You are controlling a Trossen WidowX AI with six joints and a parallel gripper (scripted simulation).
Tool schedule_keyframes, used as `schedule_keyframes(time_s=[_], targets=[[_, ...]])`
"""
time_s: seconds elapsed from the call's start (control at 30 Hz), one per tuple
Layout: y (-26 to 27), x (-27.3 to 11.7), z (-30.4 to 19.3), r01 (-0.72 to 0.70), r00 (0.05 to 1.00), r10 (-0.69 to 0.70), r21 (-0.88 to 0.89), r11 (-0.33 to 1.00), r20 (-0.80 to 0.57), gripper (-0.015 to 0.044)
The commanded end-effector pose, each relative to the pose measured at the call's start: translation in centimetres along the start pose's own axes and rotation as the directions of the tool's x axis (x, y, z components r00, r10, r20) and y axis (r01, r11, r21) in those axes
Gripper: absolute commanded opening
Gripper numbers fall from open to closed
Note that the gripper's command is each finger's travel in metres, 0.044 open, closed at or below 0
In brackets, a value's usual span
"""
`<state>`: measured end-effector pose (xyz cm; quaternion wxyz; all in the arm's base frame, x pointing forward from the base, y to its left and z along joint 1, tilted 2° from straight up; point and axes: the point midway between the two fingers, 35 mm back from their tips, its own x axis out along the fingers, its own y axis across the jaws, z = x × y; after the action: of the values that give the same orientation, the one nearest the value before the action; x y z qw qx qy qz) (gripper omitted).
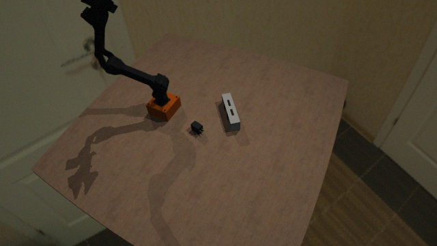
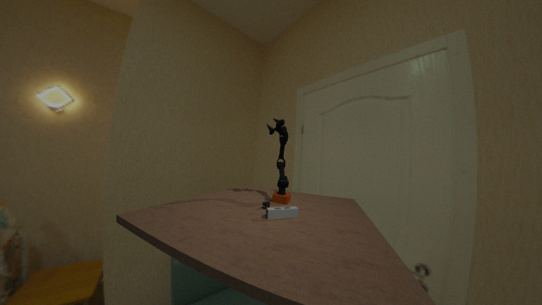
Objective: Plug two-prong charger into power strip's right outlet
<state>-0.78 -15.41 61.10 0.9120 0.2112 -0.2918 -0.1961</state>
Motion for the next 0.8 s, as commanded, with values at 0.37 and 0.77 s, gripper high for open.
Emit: schedule_keyframes(time_s=[0.37, 0.77], targets=[[9.2, 3.4, -11.3, -0.152, 0.974, 0.091, -0.297, 0.943, -0.209, 0.044], [11.5, 5.1, -21.3, -0.25, 0.918, 0.059, -0.459, 0.852, -0.391, 0.044]])
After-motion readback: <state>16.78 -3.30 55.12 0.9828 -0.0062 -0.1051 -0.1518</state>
